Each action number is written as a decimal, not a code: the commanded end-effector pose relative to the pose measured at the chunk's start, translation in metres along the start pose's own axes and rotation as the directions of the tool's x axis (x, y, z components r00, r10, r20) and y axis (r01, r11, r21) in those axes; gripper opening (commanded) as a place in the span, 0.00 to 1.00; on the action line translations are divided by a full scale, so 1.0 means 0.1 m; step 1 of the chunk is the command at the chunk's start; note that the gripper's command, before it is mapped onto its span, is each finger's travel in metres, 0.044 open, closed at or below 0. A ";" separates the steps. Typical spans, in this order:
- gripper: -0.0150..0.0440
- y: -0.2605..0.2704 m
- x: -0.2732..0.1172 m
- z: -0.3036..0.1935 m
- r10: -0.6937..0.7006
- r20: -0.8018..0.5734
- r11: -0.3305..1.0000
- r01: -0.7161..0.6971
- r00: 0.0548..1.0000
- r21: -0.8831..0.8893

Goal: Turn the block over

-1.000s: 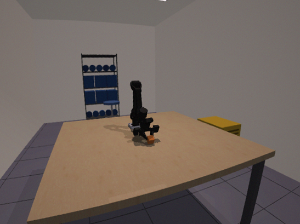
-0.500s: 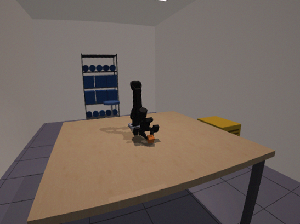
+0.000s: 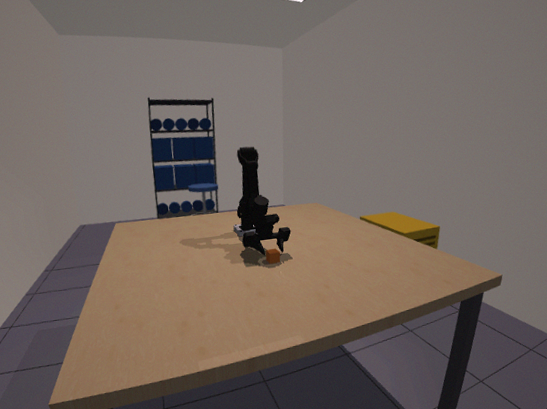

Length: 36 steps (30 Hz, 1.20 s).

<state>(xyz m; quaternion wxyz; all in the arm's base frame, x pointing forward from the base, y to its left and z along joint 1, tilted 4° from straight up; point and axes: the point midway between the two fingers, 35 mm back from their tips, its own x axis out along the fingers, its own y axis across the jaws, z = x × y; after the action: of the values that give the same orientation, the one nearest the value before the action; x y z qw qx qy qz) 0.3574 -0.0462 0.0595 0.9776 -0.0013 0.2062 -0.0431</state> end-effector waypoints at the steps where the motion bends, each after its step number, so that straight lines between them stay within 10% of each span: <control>1: 1.00 0.00 0.00 0.00 0.003 0.002 1.000 -0.003 1.000 0.004; 36: 1.00 0.00 0.02 0.02 0.003 -0.023 1.000 -0.003 1.000 0.005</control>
<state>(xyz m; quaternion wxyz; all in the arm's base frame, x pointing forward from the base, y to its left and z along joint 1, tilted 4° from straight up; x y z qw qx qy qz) 0.3574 -0.0463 0.0587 0.9767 -0.0009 0.2101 -0.0431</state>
